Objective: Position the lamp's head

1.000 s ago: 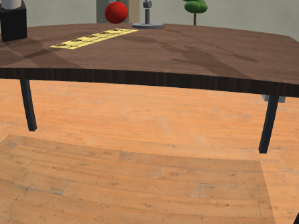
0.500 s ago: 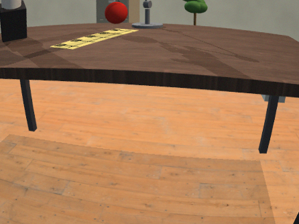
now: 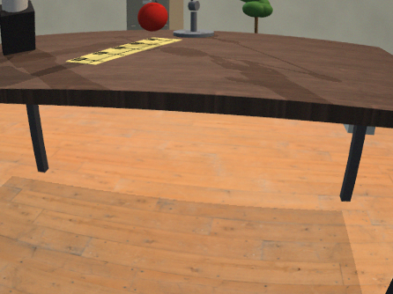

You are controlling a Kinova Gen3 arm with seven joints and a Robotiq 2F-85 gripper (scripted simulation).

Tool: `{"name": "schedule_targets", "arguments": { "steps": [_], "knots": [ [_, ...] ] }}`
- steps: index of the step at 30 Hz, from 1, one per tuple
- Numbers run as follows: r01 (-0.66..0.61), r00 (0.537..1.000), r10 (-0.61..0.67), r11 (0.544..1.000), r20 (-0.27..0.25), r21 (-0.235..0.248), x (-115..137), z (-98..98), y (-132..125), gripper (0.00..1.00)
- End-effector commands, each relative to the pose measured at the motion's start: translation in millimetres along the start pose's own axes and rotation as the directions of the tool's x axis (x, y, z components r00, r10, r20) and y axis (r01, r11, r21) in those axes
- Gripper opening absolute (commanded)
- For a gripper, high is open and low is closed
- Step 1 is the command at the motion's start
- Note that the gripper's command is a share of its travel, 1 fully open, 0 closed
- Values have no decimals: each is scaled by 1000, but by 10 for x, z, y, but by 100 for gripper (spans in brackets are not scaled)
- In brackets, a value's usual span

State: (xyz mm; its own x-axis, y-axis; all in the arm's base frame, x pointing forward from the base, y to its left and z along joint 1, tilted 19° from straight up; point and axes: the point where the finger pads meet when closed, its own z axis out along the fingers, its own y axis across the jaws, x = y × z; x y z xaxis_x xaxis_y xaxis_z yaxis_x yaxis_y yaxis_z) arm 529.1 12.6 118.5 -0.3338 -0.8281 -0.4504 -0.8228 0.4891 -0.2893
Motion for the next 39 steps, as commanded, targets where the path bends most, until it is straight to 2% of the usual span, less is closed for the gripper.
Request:
{"name": "schedule_targets", "arguments": {
  "steps": [1, 19, 34, 36, 39],
  "knots": [
    [1, 1000, -1, 1000, 1, 1, -7, -5, -4, 100],
    [1, 1000, -1, 1000, 1, 1, -7, -5, -4, 100],
    [1, 1000, -1, 1000, 1, 1, -3, -655, -10, 100],
    [1, 1000, -1, 1000, 1, 1, -3, -655, -10, 100],
    [1, 1000, -1, 1000, 1, -3, -1, -766, -1, 100]
  ]
}}
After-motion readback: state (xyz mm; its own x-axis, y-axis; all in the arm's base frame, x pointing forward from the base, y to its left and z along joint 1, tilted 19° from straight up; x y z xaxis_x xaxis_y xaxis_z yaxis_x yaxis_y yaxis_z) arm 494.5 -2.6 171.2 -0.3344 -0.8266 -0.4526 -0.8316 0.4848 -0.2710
